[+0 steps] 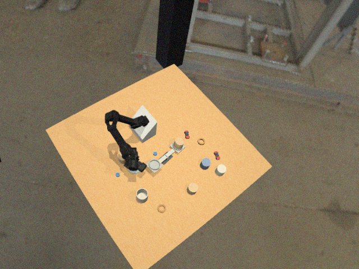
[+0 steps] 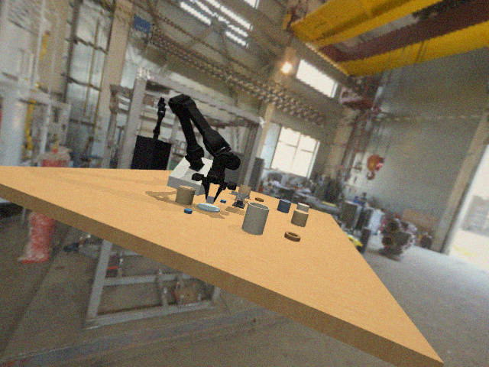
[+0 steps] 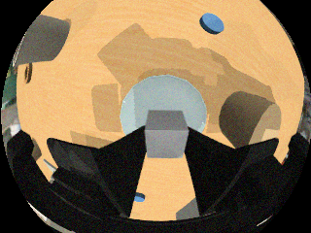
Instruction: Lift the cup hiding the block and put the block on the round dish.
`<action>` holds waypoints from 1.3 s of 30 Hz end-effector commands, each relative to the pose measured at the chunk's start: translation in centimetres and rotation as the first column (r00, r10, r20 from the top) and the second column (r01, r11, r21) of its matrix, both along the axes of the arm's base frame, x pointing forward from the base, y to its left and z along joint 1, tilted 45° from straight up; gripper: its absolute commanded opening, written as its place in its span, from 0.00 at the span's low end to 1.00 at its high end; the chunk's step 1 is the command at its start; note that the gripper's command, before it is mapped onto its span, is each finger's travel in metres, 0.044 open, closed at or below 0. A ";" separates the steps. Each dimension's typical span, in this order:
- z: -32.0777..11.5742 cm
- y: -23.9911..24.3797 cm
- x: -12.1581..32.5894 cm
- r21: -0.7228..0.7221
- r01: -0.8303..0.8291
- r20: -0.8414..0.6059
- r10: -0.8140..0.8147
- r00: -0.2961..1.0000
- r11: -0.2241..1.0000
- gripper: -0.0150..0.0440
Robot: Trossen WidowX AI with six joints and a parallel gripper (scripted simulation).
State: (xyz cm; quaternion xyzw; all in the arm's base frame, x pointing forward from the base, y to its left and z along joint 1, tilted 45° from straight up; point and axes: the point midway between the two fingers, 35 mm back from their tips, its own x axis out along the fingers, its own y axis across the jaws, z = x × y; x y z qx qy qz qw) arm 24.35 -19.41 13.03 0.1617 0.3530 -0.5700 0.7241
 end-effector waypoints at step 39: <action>2.1 2.5 -0.1 0.006 -0.004 0.005 0.004 1.000 1.000 1.00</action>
